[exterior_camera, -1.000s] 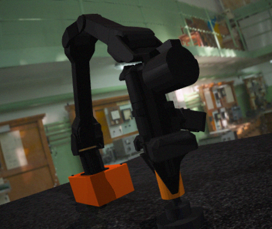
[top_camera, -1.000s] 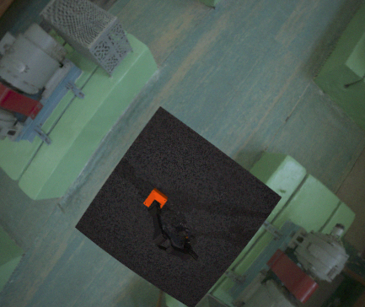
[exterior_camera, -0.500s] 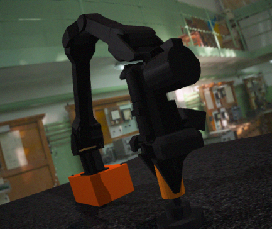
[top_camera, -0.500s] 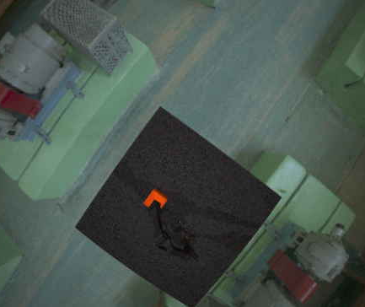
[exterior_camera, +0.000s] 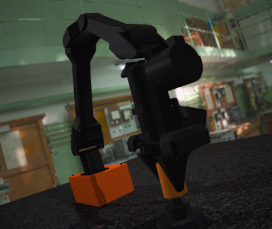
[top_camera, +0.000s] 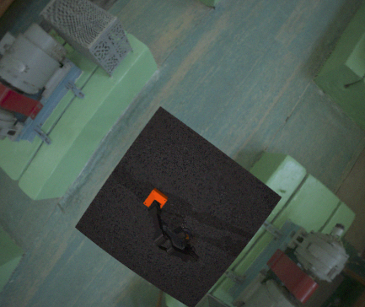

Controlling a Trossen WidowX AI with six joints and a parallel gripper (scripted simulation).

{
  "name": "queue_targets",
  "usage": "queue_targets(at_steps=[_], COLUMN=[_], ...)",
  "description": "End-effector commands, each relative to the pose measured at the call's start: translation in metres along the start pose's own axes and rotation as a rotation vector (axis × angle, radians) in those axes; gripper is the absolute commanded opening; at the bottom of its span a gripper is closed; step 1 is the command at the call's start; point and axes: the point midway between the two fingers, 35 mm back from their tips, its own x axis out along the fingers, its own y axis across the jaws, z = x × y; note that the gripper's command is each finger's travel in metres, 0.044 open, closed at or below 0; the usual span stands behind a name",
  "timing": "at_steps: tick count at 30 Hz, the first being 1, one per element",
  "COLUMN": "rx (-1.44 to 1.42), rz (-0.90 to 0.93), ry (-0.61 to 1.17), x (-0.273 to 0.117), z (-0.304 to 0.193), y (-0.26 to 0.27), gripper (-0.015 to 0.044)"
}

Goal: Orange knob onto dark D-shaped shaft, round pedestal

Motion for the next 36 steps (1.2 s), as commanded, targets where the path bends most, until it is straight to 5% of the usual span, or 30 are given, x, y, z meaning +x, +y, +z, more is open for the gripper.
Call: queue_targets(at_steps=[1, 36], rx=[-0.007, -0.007], rz=[-0.008, -0.007], ry=[0.0, 0.0], x=[0.0002, 0.0007], z=[0.0001, -0.0012], y=[-0.0013, 0.0019], gripper=[0.0, 0.0])
